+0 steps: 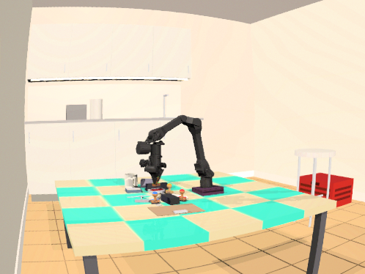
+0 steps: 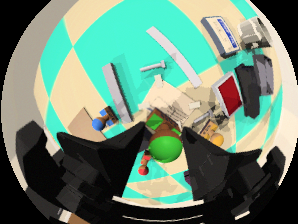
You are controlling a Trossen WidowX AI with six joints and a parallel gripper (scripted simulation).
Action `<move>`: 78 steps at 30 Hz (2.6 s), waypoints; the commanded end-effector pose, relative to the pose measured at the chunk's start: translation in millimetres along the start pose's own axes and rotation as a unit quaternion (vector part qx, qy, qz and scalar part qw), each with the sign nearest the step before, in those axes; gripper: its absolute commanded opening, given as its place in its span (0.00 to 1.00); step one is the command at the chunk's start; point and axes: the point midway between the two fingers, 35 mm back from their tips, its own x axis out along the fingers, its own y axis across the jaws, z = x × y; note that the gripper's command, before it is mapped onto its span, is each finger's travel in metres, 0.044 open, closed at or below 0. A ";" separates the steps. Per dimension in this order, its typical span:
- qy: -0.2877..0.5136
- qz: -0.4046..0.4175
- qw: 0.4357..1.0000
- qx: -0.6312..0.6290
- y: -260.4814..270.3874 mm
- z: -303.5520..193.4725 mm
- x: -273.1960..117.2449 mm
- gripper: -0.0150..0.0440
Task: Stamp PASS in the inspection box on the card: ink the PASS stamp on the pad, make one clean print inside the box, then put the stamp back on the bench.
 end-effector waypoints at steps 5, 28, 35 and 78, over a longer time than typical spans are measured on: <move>0.001 -0.004 1.000 0.002 -0.9 -0.7 7.7 0.25; 0.000 -0.004 1.000 0.000 -0.6 -0.5 23.0 0.25; 0.000 -0.004 1.000 0.000 -0.7 -0.5 27.6 0.25; -0.002 -0.004 1.000 -0.003 -2.2 -2.2 56.2 0.25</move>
